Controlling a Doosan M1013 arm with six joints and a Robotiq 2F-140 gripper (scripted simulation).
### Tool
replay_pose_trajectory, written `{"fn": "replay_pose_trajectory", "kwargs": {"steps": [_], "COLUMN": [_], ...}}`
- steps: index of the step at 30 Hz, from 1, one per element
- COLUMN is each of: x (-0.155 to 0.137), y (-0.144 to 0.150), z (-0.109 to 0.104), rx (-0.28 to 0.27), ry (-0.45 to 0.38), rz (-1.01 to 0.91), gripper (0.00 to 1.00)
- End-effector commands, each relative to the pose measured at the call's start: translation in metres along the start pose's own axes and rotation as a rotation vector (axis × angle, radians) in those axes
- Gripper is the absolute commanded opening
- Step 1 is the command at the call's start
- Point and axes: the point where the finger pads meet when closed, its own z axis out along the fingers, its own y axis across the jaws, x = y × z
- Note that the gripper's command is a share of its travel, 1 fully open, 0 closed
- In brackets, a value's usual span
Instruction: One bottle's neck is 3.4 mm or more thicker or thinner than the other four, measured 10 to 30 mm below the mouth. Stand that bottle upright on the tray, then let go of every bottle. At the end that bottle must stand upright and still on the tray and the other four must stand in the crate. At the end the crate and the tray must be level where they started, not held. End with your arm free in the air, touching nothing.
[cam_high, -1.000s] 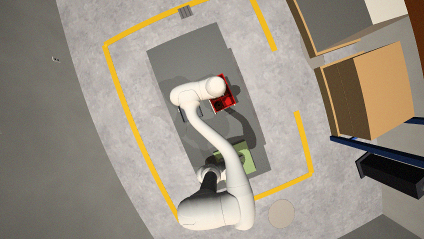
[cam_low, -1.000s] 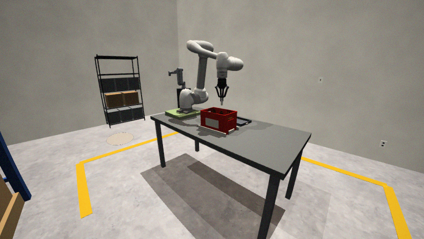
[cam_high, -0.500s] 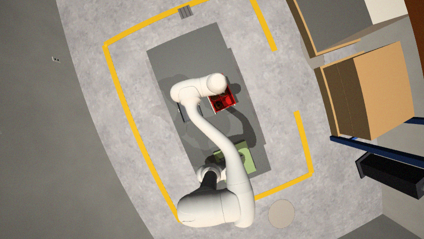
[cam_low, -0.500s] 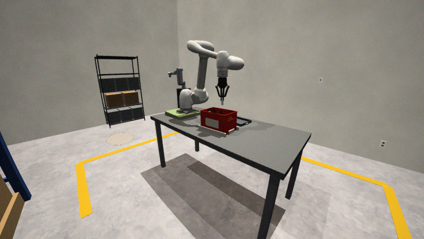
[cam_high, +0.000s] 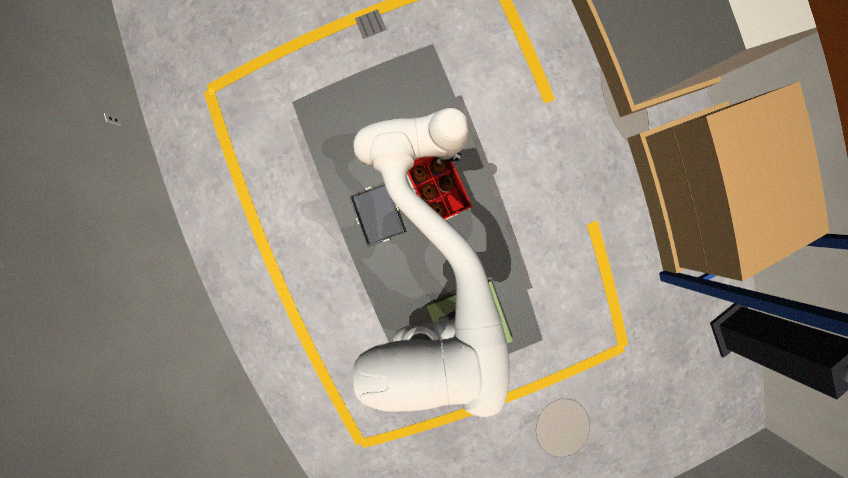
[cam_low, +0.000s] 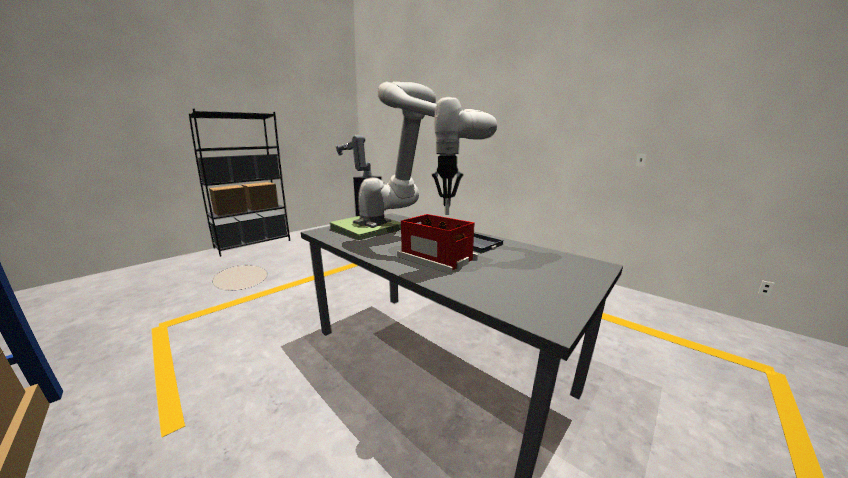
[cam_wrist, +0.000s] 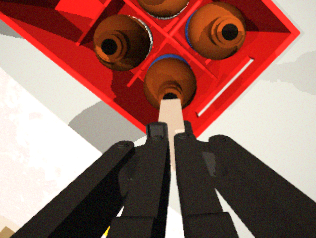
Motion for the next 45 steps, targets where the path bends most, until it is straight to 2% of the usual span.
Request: {"fn": "replay_pose_trajectory", "kwargs": {"steps": [1, 4, 5, 45], "x": [-0.0054, -0.0054, -0.0054, -0.0054], "y": [-0.0011, -0.0011, -0.0011, -0.0011], "z": [0.0019, 0.0019, 0.0019, 0.0025], "rx": [0.002, 0.002, 0.002, 0.003], "ry": [0.010, 0.010, 0.010, 0.010], "rz": [-0.002, -0.002, -0.002, -0.002], "gripper": [0.00, 0.00, 0.38, 0.38]}}
